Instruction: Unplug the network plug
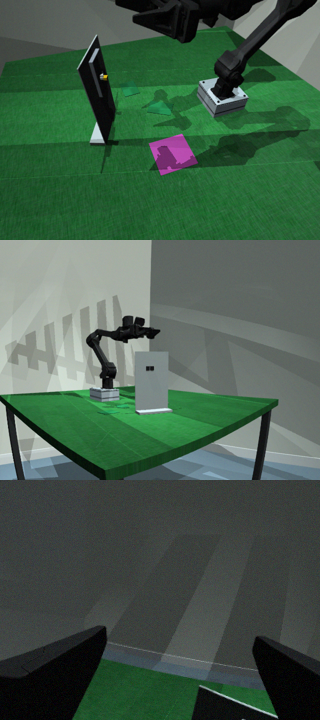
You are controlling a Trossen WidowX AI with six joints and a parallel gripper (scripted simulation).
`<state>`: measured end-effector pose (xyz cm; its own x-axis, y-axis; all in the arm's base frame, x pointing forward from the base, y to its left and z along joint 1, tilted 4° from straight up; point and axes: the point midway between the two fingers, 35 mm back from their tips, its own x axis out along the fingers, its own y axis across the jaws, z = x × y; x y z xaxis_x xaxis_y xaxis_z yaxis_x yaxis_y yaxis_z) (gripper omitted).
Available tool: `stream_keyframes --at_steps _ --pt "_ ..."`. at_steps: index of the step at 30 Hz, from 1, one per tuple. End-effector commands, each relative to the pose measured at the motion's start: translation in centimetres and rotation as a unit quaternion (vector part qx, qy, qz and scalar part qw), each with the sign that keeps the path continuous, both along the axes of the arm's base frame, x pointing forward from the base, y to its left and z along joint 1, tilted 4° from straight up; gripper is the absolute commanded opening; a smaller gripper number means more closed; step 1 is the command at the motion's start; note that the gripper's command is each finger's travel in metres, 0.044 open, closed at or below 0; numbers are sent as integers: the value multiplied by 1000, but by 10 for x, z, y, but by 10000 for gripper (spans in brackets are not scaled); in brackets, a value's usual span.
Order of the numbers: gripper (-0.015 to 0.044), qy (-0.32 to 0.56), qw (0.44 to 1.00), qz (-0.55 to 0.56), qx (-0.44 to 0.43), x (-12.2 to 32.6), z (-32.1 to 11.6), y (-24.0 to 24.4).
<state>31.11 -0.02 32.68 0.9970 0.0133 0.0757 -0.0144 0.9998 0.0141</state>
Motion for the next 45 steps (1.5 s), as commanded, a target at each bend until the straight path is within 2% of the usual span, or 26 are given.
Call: stream_keyframes --at_steps 1,9,10,23,36,41,45 --pt "374 1 1000 -2 -3 1 -1 0" --pt "164 39 989 -77 -122 17 -45 -3" --pt "156 45 985 -87 -139 18 -51 -3" --pt "156 143 899 -194 -366 13 -123 -5" --pt "156 260 733 -260 -573 -28 -179 -11" --pt "156 301 662 -273 -630 -47 -193 -15" --pt "156 302 659 -274 -632 -48 -193 -15"
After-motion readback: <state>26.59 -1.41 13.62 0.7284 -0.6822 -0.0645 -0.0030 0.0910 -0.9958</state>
